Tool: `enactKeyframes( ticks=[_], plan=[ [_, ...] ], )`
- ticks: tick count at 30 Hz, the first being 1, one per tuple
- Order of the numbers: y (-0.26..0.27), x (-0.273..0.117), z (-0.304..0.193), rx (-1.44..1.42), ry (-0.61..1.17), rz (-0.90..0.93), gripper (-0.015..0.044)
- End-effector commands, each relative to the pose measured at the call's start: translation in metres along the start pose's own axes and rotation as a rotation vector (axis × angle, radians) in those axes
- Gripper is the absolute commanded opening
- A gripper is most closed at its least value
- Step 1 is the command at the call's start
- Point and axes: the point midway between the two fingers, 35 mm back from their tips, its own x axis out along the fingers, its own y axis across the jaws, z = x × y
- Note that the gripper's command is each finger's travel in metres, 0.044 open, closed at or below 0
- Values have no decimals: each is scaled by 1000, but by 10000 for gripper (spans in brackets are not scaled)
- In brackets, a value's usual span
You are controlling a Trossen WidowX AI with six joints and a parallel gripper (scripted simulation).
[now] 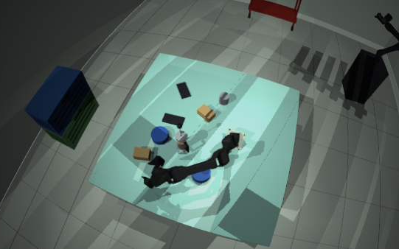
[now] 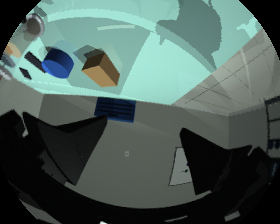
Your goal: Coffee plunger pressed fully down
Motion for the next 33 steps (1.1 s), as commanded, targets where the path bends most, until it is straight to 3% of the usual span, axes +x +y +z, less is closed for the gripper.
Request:
enactKeyframes(
  ticks=[1, 11, 21, 27, 33],
  plan=[
    [54, 4, -13, 198, -73, 100, 440],
    [192, -27, -34, 954, -191, 366, 440],
    [270, -100, -38, 1856, -186, 430, 440],
    [297, -146, -50, 2485, -235, 256, 440],
    [315, -195, -75, 2983, -322, -141, 440]
  ],
)
